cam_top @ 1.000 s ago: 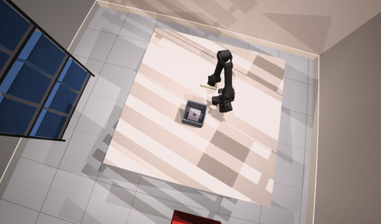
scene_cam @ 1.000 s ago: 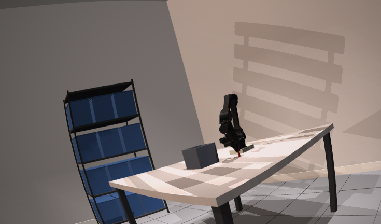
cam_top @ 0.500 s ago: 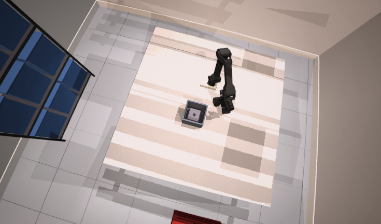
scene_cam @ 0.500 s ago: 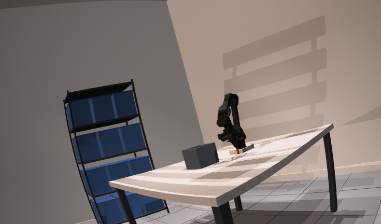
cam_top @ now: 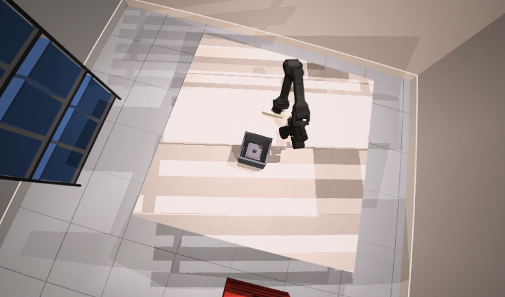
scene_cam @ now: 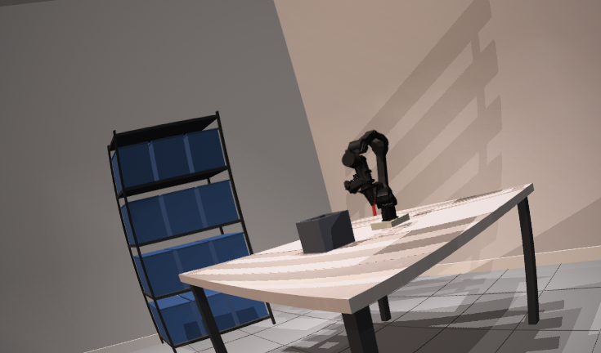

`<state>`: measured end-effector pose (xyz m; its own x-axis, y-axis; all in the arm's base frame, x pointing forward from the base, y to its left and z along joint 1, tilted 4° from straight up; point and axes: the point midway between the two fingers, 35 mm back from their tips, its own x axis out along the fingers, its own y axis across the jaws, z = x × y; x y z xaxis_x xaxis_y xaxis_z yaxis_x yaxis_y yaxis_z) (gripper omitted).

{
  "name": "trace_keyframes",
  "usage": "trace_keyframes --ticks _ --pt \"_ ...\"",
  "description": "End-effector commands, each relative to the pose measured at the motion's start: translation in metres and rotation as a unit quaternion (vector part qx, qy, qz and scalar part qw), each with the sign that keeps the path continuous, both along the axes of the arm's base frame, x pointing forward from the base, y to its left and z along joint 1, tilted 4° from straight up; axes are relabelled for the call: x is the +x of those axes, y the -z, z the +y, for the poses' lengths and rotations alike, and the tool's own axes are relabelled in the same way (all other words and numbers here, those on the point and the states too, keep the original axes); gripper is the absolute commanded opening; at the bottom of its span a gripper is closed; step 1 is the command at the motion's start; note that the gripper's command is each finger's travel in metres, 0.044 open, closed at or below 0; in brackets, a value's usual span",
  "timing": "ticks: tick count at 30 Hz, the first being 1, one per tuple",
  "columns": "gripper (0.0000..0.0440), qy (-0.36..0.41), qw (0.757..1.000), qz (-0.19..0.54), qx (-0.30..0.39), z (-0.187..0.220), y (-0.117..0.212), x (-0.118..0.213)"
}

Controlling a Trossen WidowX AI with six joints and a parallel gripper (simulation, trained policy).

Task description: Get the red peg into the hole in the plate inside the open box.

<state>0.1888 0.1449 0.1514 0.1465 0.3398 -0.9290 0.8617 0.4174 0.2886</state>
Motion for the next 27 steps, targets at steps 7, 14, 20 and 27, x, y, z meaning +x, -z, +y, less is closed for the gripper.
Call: trace_keyframes --ticks 7,14,20,27 --pt "0.0 0.022 0.998 -0.065 -0.014 -0.027 -0.043 0.02" --pt "0.0 0.052 0.994 -0.091 -0.04 -0.054 -0.062 0.034" --pt "0.0 0.079 0.991 -0.091 -0.065 -0.078 -0.067 0.043" --pt "0.0 0.104 0.988 -0.076 -0.086 -0.101 -0.066 0.052"
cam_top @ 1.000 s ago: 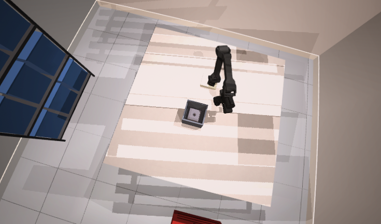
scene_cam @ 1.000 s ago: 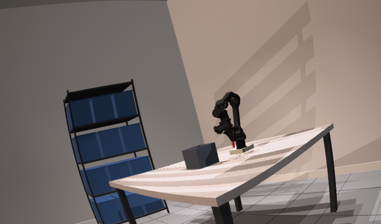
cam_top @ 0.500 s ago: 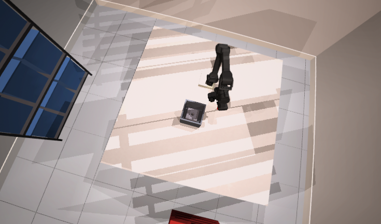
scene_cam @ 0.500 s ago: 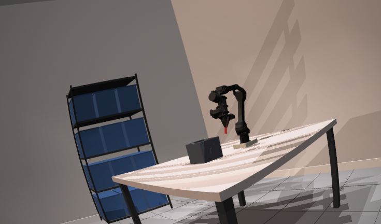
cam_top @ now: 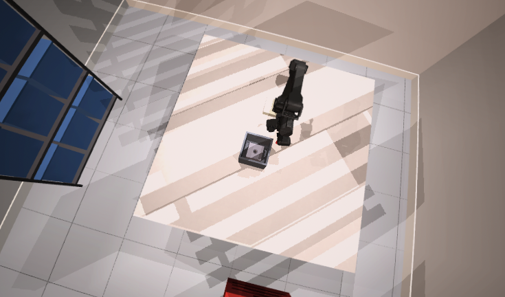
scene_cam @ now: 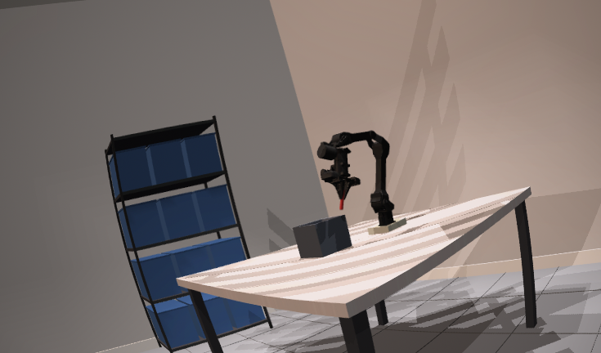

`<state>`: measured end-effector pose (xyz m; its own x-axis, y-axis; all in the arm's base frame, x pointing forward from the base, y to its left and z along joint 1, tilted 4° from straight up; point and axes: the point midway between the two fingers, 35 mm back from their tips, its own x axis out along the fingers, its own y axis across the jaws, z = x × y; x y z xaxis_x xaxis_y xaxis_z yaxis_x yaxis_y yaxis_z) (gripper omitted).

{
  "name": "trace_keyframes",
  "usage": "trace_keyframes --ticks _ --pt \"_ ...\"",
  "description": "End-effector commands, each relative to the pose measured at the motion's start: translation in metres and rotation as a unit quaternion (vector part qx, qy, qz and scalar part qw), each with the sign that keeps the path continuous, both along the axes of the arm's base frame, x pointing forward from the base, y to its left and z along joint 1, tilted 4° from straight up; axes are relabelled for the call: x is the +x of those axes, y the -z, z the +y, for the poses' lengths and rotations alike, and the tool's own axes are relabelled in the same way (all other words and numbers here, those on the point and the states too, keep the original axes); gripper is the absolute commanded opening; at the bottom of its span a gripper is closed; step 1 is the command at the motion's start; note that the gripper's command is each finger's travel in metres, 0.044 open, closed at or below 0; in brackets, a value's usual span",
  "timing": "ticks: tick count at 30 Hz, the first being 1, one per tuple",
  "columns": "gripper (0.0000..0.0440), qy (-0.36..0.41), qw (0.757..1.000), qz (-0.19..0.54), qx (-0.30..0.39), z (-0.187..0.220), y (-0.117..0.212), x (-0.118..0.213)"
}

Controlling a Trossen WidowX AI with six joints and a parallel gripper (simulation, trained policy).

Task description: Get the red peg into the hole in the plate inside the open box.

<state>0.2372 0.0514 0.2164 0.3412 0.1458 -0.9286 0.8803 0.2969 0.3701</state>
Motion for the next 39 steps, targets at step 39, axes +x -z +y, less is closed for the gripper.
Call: trace_keyframes --ticks 39 --pt "0.0 0.042 0.995 0.088 -0.005 -0.085 0.062 0.064"
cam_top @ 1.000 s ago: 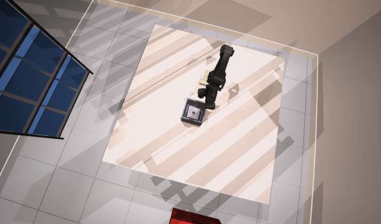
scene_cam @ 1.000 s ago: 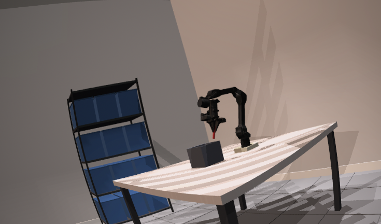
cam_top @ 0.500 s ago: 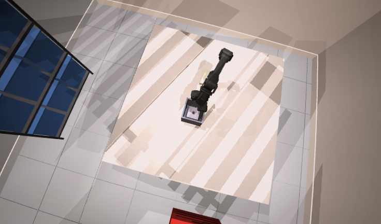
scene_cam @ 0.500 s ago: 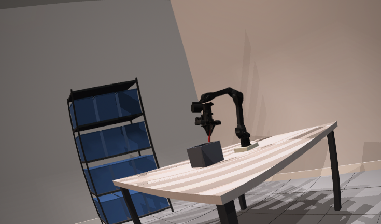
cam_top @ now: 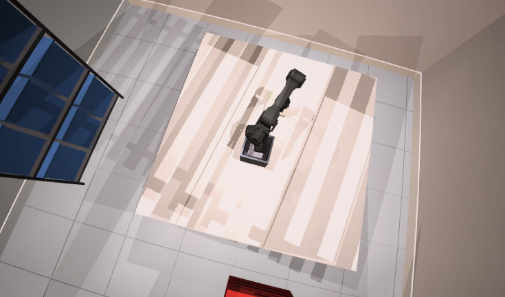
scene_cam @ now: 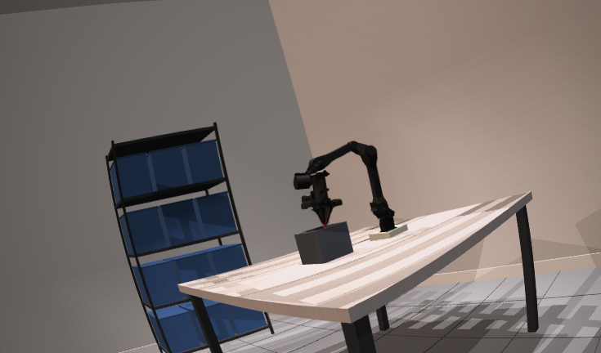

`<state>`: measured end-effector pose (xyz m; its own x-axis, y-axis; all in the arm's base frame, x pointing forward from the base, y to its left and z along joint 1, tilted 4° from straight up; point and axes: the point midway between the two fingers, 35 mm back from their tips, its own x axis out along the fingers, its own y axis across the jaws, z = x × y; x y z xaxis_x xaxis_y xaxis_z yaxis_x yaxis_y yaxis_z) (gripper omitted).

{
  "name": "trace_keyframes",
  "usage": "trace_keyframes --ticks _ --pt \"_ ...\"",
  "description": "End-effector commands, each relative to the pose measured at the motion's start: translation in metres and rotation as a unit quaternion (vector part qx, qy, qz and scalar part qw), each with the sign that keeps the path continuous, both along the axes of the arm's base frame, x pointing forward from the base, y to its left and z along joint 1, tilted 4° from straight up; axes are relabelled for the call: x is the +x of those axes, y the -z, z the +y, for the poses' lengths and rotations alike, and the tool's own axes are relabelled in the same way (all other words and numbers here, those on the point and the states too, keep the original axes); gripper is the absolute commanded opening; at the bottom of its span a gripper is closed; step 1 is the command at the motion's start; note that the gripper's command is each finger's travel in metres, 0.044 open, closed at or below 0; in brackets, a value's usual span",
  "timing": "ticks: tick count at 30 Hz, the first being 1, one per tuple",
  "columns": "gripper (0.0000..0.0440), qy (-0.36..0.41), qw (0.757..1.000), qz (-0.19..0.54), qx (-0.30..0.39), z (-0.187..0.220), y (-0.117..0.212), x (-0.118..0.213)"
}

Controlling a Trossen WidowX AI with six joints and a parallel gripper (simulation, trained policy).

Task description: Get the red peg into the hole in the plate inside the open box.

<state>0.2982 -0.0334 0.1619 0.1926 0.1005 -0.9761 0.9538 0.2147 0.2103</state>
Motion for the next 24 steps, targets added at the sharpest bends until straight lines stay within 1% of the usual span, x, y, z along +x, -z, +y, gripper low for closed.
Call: trace_keyframes --ticks 1,13,24 --pt "0.0 -0.007 1.0 0.005 0.008 -0.001 0.01 0.005" --pt "0.0 -0.03 0.999 0.014 0.024 0.0 0.043 0.021" --pt "0.0005 -0.058 0.998 0.023 0.022 0.001 0.072 0.031"
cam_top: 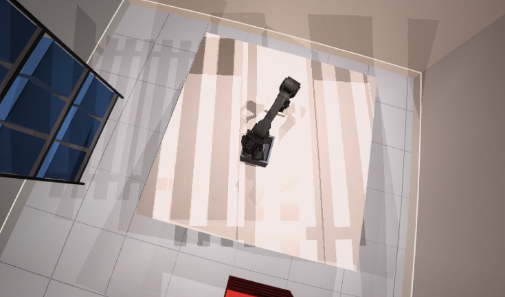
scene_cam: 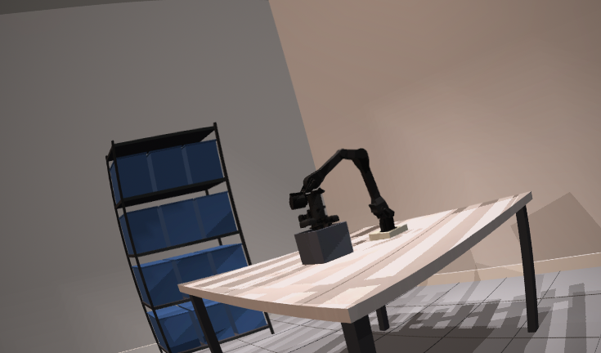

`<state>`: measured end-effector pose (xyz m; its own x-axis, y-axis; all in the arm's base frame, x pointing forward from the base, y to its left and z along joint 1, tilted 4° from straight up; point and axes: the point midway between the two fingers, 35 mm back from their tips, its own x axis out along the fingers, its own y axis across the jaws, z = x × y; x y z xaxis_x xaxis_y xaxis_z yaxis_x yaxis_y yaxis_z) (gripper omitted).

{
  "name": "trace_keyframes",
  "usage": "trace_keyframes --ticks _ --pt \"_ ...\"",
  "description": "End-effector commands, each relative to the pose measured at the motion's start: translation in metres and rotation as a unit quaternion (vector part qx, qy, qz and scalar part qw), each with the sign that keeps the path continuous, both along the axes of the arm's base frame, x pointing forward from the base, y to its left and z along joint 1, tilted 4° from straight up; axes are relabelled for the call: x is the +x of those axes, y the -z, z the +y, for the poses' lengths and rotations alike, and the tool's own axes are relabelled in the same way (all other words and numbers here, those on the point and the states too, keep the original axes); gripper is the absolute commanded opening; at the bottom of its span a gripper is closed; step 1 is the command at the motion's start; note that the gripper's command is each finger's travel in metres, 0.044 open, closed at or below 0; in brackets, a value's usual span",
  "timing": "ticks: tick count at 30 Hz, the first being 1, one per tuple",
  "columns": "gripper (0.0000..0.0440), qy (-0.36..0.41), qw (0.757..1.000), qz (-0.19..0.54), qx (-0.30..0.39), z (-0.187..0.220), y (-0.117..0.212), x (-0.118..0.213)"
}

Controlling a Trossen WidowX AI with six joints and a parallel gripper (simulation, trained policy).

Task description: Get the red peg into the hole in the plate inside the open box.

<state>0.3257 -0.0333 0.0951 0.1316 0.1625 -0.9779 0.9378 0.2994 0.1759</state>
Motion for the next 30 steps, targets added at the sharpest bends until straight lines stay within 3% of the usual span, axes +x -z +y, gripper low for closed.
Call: trace_keyframes --ticks 1,7,30 --pt "0.0026 -0.01 1.0 -0.002 -0.002 0.001 0.007 0.004" --pt "0.0114 -0.022 1.0 0.012 0.004 0.005 0.011 0.003" --pt "0.0118 -0.026 0.996 -0.038 0.082 0.001 -0.038 0.026"
